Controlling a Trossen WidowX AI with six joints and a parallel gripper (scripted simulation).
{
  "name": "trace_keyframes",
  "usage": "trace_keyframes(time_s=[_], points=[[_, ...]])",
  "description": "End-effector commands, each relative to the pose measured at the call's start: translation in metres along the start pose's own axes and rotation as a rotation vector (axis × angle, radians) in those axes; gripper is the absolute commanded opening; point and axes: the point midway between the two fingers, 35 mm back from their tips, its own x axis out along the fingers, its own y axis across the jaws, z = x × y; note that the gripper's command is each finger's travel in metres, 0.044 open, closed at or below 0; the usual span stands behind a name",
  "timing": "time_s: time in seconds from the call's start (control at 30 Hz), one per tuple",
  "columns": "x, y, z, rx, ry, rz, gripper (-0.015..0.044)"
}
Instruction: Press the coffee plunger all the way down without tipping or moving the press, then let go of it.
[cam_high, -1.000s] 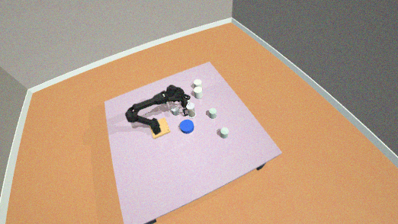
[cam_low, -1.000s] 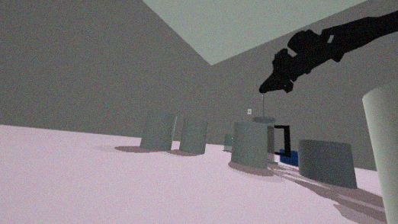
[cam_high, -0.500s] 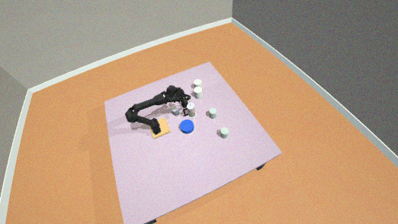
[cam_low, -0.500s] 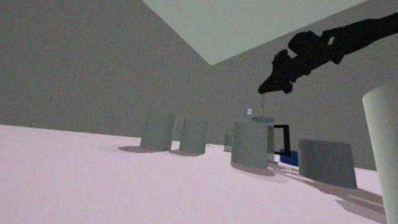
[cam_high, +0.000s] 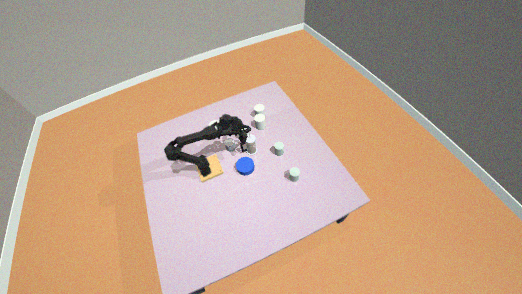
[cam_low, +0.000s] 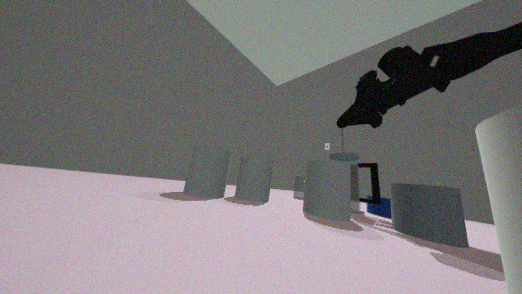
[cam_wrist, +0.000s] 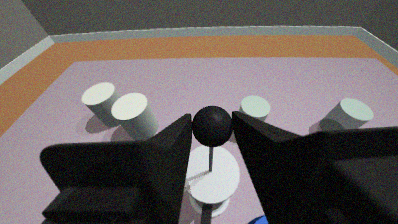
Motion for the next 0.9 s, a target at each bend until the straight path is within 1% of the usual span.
trace_keyframes(time_s=[0.0,0.87], points=[[0.010,0.000,-0.020,-0.003,0.042,0.002,0.0119],[0.033,0.000,-0.055,-0.003,0.042,0.002,0.0119]])
